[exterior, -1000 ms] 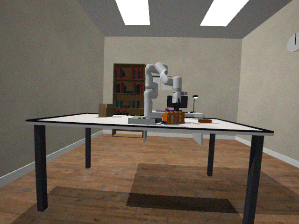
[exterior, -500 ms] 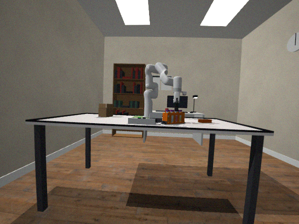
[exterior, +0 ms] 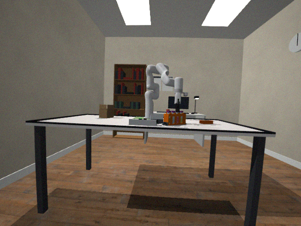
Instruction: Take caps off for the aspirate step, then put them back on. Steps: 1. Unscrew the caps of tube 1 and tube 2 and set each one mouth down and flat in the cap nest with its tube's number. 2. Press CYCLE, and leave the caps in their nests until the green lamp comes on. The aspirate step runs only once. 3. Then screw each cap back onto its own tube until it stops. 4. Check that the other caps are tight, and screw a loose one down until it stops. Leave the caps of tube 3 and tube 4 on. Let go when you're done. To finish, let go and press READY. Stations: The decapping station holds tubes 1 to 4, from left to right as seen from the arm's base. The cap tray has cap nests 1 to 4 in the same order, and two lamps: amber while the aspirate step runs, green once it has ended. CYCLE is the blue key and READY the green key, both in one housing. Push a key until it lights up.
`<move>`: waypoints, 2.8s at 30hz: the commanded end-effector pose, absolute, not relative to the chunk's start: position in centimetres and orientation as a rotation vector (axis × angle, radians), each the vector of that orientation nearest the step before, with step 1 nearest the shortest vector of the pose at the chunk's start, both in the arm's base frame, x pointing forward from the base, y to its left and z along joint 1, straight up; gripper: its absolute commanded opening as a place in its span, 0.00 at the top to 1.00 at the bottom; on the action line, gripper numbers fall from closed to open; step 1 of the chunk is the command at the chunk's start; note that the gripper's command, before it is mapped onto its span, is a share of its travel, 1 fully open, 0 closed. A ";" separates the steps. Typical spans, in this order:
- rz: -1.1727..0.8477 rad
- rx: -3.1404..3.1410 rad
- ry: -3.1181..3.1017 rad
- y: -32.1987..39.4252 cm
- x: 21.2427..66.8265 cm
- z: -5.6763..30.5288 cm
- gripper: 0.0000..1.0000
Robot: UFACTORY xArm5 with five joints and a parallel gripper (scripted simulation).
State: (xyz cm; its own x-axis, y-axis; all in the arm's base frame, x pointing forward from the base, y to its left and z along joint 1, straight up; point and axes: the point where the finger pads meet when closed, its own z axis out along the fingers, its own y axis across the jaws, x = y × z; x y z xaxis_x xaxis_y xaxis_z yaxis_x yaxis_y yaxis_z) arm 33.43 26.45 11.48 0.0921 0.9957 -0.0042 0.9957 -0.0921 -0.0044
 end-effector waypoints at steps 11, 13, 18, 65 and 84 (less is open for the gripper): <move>0.006 -1.584 -2.719 26.5 33.5 11.7 0.54; 0.006 -1.487 -2.773 26.5 33.5 11.7 0.54; 0.006 -1.242 -2.890 26.5 33.5 11.7 0.54; 0.008 -0.542 -3.098 26.5 33.5 11.6 1.00; 0.006 -1.414 -2.810 26.5 33.5 11.6 1.00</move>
State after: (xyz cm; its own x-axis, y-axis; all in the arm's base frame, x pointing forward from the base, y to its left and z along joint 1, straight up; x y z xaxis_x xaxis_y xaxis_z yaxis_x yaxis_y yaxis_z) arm 33.45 26.47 11.50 -0.7258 0.6879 0.0006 0.6879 0.7258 -0.0043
